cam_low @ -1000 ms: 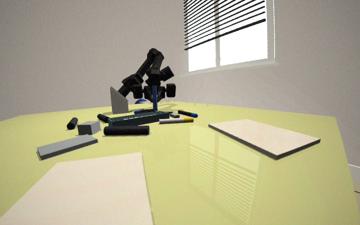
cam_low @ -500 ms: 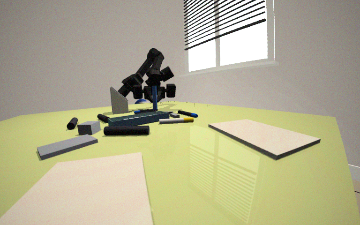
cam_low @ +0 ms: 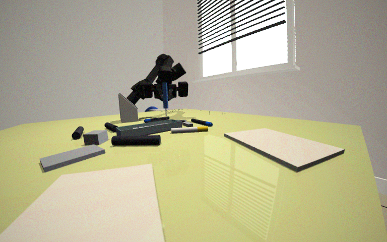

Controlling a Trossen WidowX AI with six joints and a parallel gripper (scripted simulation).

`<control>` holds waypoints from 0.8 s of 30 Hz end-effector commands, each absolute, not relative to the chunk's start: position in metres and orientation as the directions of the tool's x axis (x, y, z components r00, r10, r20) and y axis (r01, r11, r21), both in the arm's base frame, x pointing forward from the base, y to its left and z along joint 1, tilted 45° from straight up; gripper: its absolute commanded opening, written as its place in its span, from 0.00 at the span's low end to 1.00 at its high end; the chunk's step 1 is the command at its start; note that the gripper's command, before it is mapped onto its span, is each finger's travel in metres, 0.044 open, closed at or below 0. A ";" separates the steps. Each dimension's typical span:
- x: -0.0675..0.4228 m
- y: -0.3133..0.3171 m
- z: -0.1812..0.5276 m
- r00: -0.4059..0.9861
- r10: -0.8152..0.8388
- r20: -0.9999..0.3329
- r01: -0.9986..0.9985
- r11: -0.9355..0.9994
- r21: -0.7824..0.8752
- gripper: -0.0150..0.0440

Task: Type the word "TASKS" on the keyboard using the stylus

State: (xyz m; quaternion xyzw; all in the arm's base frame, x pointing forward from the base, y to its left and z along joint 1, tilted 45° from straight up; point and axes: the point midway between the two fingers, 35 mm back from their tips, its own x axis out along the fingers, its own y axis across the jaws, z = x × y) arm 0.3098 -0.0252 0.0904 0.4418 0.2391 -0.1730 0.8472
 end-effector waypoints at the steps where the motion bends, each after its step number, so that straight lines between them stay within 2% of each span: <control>1: 0.310 -0.025 0.090 0.826 -0.084 -0.558 0.505 0.549 0.666 0.37; 4: 0.310 -0.025 0.090 0.826 -0.084 -0.558 0.505 0.549 0.666 0.34; 6: 0.310 -0.027 0.089 0.825 -0.084 -0.558 0.506 0.549 0.665 0.25; 24: 0.310 -0.083 0.041 0.824 -0.080 -0.560 0.504 0.556 0.662 0.25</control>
